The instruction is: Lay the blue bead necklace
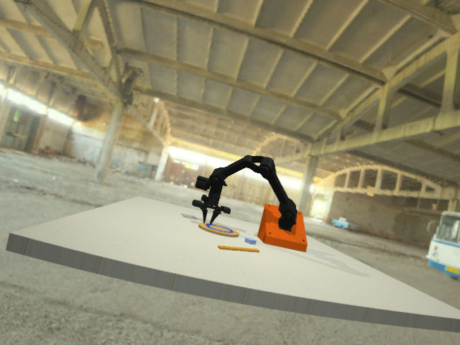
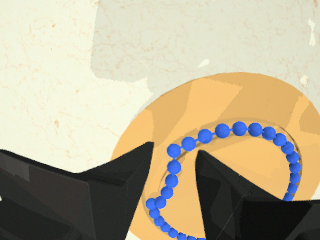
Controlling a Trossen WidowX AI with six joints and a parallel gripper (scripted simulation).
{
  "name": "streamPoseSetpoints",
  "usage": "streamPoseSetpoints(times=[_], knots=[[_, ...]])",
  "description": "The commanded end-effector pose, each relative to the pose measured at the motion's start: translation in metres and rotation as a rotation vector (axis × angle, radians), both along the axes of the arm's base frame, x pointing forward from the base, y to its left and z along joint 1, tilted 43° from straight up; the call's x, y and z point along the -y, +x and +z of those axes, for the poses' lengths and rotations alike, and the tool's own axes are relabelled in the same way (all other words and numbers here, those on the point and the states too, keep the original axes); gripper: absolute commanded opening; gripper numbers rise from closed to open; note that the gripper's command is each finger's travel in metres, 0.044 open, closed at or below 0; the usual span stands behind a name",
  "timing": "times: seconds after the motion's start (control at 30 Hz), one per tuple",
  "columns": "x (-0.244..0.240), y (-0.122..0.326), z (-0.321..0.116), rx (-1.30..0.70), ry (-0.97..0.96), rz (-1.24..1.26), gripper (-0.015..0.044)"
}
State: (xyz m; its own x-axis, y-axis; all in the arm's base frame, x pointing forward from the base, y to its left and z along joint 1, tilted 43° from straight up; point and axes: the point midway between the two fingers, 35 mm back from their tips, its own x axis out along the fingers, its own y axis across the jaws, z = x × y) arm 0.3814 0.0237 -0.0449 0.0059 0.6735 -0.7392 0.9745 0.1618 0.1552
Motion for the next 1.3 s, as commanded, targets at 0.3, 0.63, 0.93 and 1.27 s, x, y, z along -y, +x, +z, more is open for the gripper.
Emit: streamPoseSetpoints(times=[0.3, 0.63, 0.93, 1.27], knots=[[0.002, -0.001, 0.002, -0.007, 0.003, -0.001, 0.044], [0.004, -0.001, 0.004, -0.007, 0.005, 0.0, 0.044], [0.005, -0.001, 0.008, 0.003, 0.004, 0.011, 0.0387], [0.015, -0.004, 0.031, 0.075, 0.003, 0.09, 0.0125]])
